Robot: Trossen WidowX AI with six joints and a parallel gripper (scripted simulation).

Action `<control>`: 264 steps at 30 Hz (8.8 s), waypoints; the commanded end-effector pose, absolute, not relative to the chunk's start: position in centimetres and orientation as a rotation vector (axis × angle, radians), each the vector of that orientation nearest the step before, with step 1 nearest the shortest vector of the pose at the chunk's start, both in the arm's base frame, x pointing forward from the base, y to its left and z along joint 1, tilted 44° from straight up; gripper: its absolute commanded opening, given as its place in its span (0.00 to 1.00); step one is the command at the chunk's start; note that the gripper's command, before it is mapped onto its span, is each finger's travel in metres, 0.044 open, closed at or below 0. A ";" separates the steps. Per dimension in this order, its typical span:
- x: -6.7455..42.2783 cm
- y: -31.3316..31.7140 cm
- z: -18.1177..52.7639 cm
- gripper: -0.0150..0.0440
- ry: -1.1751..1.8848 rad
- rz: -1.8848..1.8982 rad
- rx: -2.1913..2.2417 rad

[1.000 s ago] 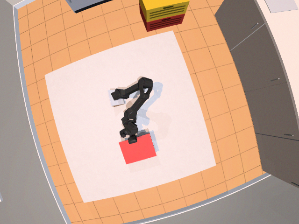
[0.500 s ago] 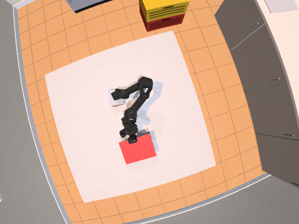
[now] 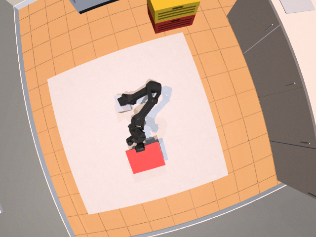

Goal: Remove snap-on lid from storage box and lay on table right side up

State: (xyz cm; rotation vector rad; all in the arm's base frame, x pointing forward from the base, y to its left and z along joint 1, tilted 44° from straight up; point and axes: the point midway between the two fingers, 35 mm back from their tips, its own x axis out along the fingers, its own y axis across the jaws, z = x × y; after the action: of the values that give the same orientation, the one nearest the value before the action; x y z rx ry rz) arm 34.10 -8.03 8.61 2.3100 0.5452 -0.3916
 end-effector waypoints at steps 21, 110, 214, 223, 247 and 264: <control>34.3 -8.1 8.6 0.25 0.545 -0.391 2.310; 34.6 -10.2 10.8 0.25 0.540 -0.392 2.307; 36.5 -14.4 20.8 0.25 0.540 -0.394 2.306; 36.5 -13.1 22.0 0.25 0.540 -0.394 2.307; 36.4 -9.5 25.3 0.25 0.540 -0.393 2.309; 36.4 -7.1 27.6 0.25 0.540 -0.392 2.310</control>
State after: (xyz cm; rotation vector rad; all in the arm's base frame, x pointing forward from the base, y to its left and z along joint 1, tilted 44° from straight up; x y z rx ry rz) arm 36.47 -7.30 26.52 2.3111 0.5647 -0.4022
